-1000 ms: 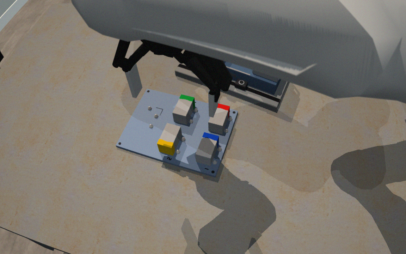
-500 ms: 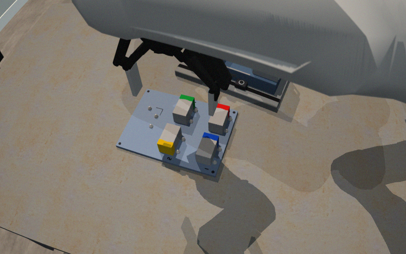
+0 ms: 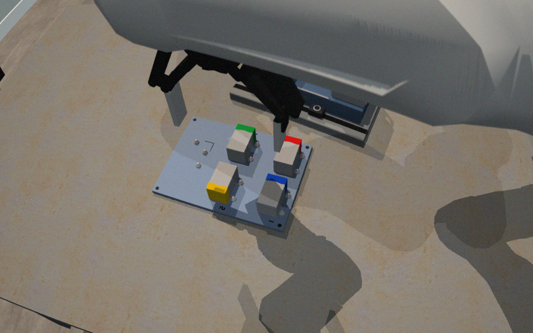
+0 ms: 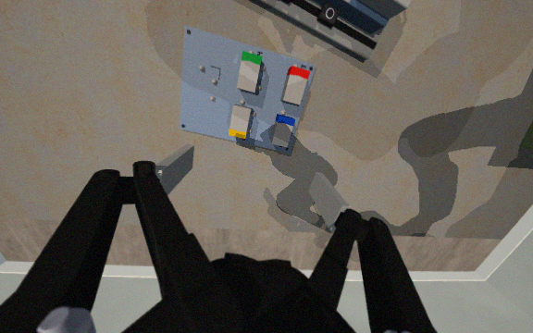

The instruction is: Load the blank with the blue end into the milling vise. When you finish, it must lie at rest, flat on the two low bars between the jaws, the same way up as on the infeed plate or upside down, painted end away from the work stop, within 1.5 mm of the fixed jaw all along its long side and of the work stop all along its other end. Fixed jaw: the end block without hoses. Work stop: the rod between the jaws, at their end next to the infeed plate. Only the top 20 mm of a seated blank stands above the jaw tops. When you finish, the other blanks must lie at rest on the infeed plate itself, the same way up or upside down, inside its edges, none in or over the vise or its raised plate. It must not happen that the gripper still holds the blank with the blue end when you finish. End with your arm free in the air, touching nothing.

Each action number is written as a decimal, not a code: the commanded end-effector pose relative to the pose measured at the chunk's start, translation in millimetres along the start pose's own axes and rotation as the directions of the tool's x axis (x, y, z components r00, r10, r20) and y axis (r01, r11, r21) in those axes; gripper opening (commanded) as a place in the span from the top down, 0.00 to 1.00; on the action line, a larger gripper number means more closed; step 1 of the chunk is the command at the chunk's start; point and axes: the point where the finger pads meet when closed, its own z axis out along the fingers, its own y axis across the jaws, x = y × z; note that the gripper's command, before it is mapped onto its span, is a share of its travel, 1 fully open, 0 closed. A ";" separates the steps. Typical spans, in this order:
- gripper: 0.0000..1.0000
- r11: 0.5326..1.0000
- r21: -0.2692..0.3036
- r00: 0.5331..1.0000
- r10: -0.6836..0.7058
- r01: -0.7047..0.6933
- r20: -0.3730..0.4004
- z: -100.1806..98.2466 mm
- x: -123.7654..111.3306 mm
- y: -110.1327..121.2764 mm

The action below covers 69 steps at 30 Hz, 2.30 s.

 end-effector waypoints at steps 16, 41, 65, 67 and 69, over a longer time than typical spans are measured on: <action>0.00 1.000 0.000 1.000 0.000 0.000 0.000 -0.1 0.0 -0.1; 0.00 1.000 0.000 1.000 0.000 0.000 0.000 -0.1 0.0 -0.1; 0.00 1.000 0.004 1.000 -0.004 0.004 0.002 59.2 2.2 -3.1; 0.00 1.000 0.004 1.000 -0.004 0.004 0.002 59.2 2.2 -3.1; 0.00 1.000 0.000 1.000 0.002 -0.002 0.002 59.1 -7.2 -0.8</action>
